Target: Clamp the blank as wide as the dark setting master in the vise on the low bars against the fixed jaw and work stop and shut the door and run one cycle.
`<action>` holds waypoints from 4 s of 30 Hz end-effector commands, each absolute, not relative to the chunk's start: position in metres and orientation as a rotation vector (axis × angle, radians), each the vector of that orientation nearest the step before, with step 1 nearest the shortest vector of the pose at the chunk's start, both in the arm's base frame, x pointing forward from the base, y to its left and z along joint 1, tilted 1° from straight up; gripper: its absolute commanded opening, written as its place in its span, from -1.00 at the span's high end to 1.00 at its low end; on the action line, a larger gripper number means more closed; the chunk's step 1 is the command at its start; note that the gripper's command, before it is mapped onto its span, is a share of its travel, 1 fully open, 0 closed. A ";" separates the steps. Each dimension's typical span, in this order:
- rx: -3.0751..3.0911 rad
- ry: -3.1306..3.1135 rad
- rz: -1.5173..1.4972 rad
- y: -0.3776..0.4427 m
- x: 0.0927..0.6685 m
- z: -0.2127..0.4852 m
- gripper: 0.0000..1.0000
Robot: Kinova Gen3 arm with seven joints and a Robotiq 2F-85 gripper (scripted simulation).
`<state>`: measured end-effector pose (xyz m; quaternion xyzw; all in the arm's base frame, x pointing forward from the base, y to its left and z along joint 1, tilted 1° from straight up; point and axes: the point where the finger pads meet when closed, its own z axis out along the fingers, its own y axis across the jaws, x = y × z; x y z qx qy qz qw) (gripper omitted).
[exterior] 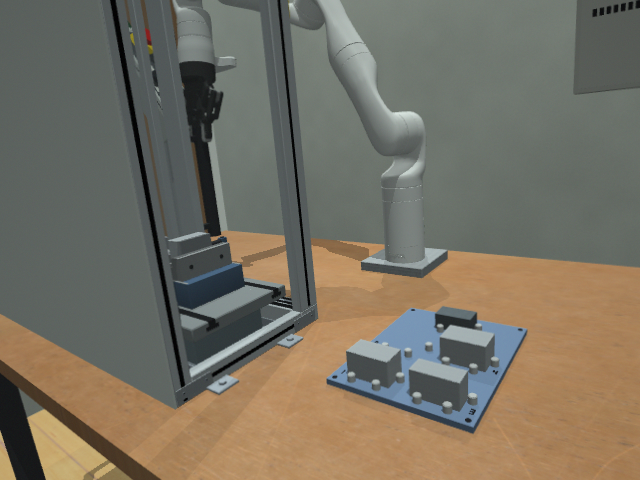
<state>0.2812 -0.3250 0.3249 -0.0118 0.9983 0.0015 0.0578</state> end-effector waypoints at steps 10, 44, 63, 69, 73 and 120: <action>-0.036 3.025 0.003 -0.321 0.281 0.325 0.22; -0.036 3.025 0.004 -0.259 0.280 0.326 0.22; -0.036 3.025 0.004 -0.203 0.279 0.326 0.22; -0.036 3.025 0.004 -0.195 0.278 0.326 0.22; -0.036 3.025 0.004 -0.195 0.278 0.326 0.22; -0.036 3.025 0.005 -0.075 0.276 0.326 0.22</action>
